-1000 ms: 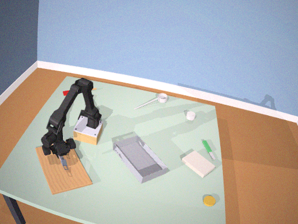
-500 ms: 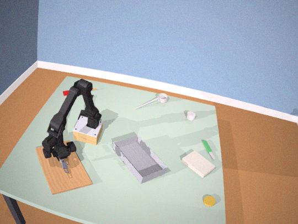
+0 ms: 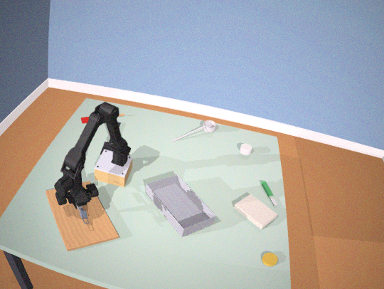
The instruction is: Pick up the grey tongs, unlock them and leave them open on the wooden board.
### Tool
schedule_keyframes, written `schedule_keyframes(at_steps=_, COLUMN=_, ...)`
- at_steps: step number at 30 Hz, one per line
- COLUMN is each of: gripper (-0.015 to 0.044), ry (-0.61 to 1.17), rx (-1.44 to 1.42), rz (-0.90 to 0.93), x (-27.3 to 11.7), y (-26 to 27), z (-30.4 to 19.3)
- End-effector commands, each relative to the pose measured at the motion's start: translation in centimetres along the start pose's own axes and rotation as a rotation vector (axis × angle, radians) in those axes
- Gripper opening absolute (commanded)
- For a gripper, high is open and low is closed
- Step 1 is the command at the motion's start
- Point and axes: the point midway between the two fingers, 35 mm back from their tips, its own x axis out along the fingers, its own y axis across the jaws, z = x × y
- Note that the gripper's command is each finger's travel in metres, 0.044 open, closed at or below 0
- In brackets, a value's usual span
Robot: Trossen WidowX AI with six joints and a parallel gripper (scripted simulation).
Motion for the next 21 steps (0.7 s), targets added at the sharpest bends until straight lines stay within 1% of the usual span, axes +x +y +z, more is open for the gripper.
schedule_keyframes(at_steps=1, gripper=0.0139, ry=0.0, rx=0.0, rz=0.0, x=0.0, y=0.0, z=0.0)
schedule_keyframes(at_steps=12, gripper=0.0427, ry=0.0, rx=0.0, rz=0.0, x=0.0, y=0.0, z=0.0)
schedule_keyframes(at_steps=13, gripper=0.044, ry=0.0, rx=0.0, rz=0.0, x=0.0, y=0.0, z=0.0)
schedule_keyframes(at_steps=17, gripper=0.044, ry=0.0, rx=0.001, rz=0.0, x=-0.7, y=0.9, z=0.3)
schedule_keyframes(at_steps=21, gripper=0.044, ry=0.0, rx=0.002, rz=0.002, x=-3.3, y=4.9, z=1.1)
